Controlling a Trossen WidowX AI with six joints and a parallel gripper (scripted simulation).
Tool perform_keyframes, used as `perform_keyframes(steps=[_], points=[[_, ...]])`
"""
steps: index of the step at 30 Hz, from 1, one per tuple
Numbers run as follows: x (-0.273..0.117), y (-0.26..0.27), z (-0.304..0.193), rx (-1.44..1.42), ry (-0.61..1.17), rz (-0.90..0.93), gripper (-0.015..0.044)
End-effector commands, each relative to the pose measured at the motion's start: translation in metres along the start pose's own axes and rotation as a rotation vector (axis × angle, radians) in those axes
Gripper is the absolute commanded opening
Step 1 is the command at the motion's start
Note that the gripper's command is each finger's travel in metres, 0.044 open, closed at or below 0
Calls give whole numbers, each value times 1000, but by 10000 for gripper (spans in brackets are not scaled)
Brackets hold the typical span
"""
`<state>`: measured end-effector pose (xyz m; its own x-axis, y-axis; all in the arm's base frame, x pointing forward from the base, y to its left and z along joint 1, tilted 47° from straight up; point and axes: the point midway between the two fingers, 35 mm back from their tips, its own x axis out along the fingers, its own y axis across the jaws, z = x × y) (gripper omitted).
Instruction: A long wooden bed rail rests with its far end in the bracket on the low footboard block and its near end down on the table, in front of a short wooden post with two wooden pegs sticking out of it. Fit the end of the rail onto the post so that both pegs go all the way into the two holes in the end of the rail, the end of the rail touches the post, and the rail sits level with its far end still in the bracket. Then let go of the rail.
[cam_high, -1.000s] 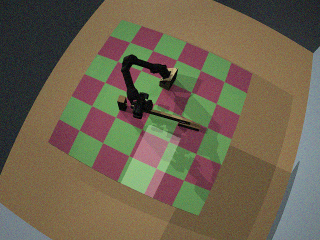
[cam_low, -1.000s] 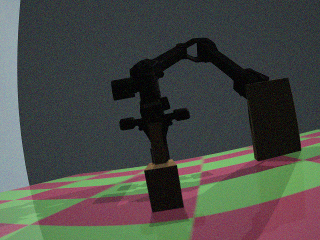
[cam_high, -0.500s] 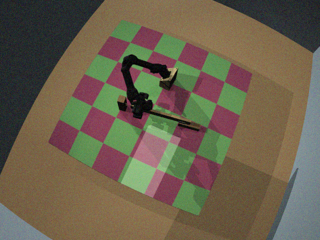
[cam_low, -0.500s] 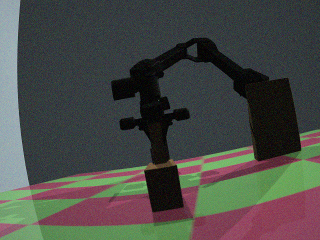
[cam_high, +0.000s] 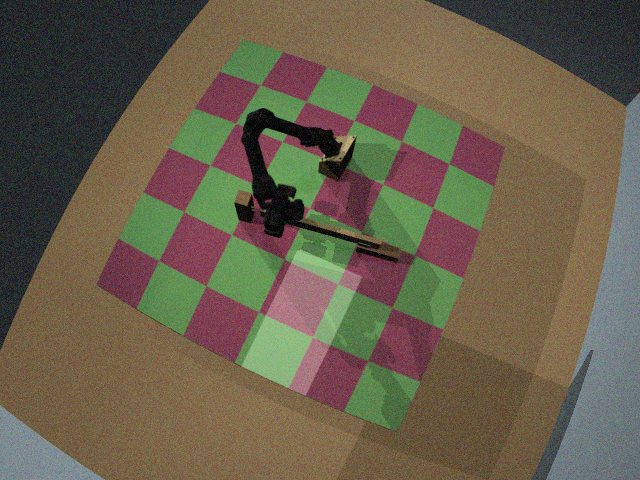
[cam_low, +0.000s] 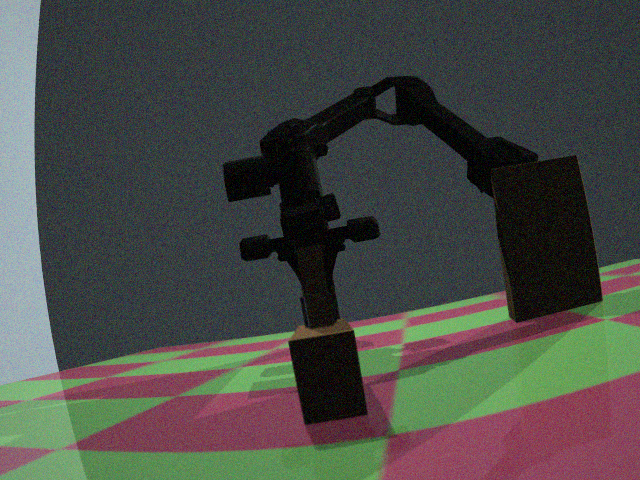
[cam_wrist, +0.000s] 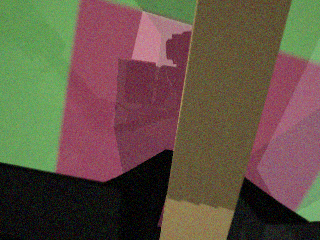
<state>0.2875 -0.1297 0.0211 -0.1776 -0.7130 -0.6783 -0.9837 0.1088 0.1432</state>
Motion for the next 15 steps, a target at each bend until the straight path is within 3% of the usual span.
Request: perform_keyframes(steps=[1,15], points=[[-1,0,-2,-2,-1,-1,0],[-2,0,-6,-2,-1,-1,0]])
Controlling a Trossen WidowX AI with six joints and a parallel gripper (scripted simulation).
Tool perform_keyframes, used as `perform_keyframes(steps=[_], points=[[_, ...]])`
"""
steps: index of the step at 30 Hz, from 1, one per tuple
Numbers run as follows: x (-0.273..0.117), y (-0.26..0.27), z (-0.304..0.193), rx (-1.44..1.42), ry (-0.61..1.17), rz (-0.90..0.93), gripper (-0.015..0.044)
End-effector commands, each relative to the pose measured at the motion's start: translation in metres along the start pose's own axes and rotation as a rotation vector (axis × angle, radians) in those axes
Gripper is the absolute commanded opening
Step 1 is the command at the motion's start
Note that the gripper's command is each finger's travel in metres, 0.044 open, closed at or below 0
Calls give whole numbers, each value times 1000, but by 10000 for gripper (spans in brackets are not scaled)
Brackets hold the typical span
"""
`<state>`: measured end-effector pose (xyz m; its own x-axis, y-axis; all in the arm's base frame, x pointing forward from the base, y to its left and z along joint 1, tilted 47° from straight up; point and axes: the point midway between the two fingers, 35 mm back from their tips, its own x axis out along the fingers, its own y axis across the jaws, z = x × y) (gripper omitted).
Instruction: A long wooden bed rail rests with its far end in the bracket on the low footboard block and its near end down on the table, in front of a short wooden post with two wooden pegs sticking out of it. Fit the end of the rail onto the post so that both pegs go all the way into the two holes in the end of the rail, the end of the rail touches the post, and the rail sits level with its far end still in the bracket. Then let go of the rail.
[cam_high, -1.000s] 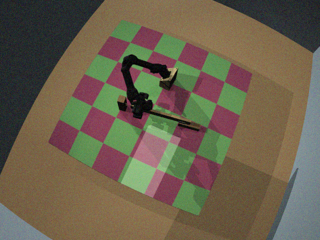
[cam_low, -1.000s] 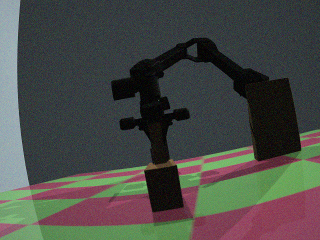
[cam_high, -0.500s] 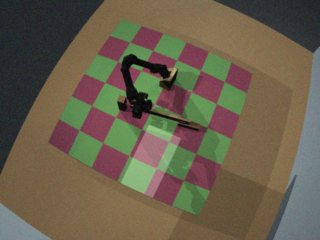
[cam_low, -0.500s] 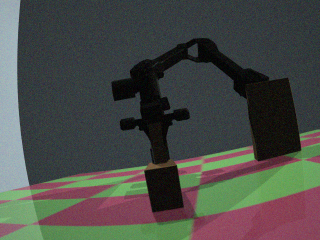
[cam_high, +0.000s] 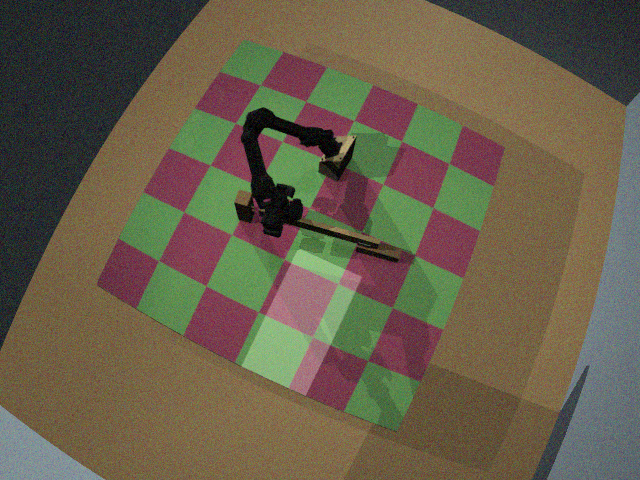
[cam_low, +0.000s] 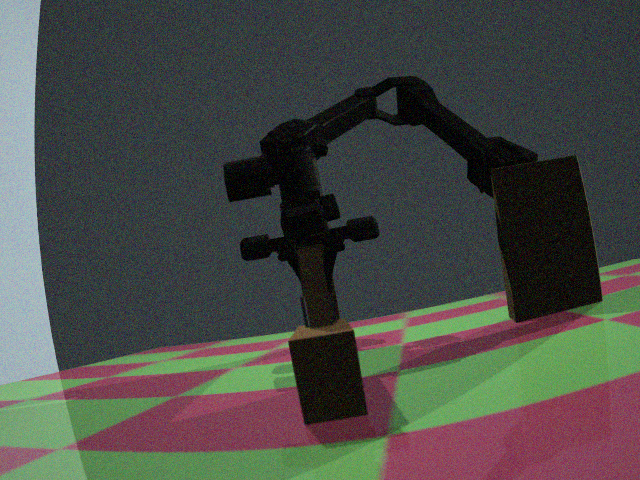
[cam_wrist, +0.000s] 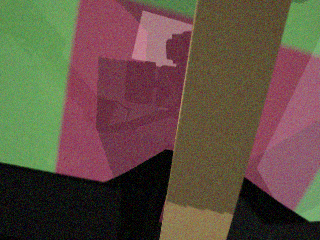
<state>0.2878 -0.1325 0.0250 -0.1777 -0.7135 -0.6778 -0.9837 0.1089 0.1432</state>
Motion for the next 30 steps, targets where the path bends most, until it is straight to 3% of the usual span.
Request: perform_keyframes(steps=[1,30], points=[[-1,0,-2,-2,-1,-1,0],[0,-1,-11,-2,-1,-1,0]])
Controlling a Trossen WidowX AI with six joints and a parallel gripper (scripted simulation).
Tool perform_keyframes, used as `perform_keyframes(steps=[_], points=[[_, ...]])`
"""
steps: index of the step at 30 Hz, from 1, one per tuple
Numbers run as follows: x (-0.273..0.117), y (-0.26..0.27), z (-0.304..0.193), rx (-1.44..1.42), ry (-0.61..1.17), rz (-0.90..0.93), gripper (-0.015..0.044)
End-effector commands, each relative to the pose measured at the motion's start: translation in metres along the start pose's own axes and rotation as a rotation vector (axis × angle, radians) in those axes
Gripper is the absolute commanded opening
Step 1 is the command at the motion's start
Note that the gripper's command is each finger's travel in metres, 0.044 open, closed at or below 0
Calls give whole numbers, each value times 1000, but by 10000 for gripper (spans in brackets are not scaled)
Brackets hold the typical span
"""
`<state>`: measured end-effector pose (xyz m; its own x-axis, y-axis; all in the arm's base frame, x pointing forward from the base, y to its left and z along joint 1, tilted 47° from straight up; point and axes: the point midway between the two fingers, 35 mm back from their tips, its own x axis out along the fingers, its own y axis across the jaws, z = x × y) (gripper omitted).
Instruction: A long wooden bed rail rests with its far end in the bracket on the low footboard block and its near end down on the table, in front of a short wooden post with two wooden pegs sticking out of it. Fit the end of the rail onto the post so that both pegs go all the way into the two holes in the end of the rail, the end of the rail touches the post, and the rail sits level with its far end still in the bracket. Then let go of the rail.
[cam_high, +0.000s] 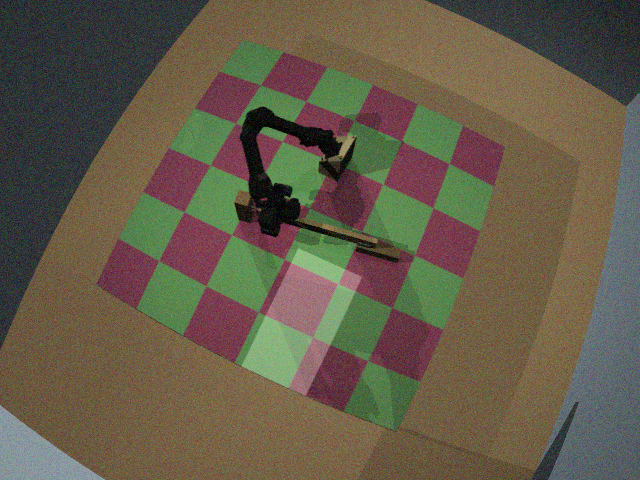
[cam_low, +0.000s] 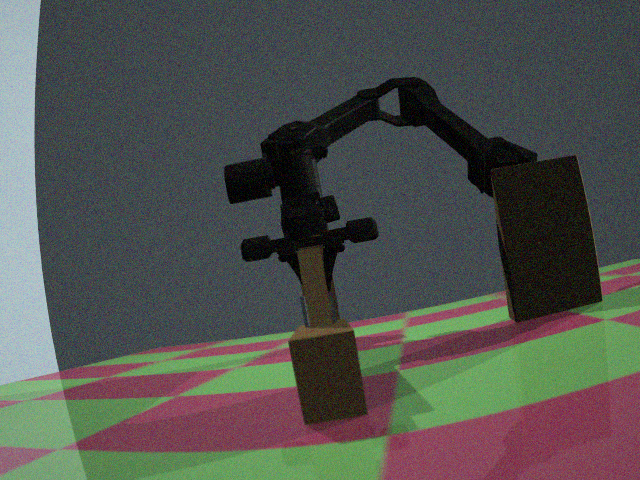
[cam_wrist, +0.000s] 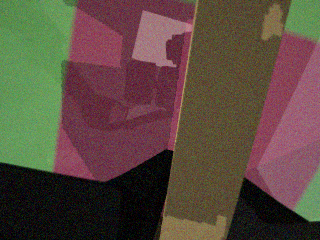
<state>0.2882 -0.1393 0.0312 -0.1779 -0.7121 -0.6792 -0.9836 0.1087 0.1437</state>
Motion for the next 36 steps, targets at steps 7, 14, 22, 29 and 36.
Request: perform_keyframes(steps=[7,14,22,29,36], points=[[-1,0,-4,-2,1,-1,0],[-1,0,-6,-2,1,-1,0],[-2,0,-9,-2,1,-1,0],[-1,0,-11,-2,1,-1,0],[-1,0,-13,-2,2,-1,0]])
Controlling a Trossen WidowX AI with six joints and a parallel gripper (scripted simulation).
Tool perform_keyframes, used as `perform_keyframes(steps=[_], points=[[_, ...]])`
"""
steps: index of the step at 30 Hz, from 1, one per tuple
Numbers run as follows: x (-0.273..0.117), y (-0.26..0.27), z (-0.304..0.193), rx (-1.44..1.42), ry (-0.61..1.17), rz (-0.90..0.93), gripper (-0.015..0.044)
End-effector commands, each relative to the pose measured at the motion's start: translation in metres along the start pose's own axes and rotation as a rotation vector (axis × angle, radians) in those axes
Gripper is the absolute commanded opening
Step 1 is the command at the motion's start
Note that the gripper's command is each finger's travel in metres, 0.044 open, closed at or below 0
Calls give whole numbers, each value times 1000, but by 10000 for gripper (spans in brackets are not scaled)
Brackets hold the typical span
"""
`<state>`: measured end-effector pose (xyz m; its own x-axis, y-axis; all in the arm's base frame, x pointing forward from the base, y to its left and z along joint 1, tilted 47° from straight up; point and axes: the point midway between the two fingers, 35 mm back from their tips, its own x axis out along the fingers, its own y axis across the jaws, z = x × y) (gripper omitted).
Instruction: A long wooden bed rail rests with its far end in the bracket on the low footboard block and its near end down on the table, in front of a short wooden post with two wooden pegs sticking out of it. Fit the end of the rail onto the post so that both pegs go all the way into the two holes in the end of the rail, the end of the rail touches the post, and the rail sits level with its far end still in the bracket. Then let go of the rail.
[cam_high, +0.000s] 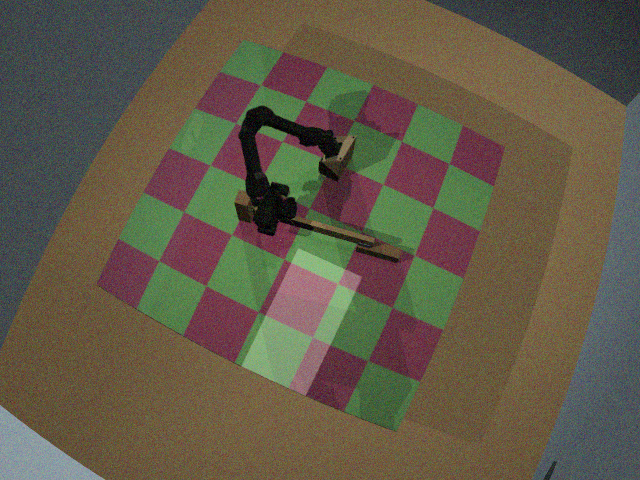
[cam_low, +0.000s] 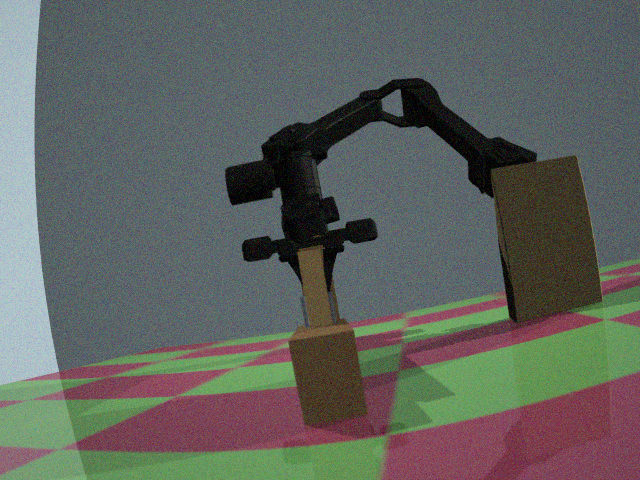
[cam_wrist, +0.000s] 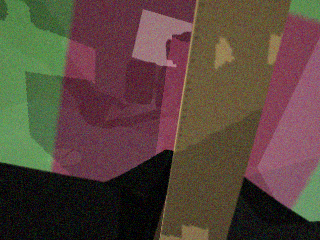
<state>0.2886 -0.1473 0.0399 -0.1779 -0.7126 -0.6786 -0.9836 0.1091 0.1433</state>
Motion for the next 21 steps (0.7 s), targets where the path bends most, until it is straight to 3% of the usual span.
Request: perform_keyframes(steps=[1,21], points=[[-1,0,-2,-2,1,-1,0],[-1,0,-8,-2,1,-1,0]])
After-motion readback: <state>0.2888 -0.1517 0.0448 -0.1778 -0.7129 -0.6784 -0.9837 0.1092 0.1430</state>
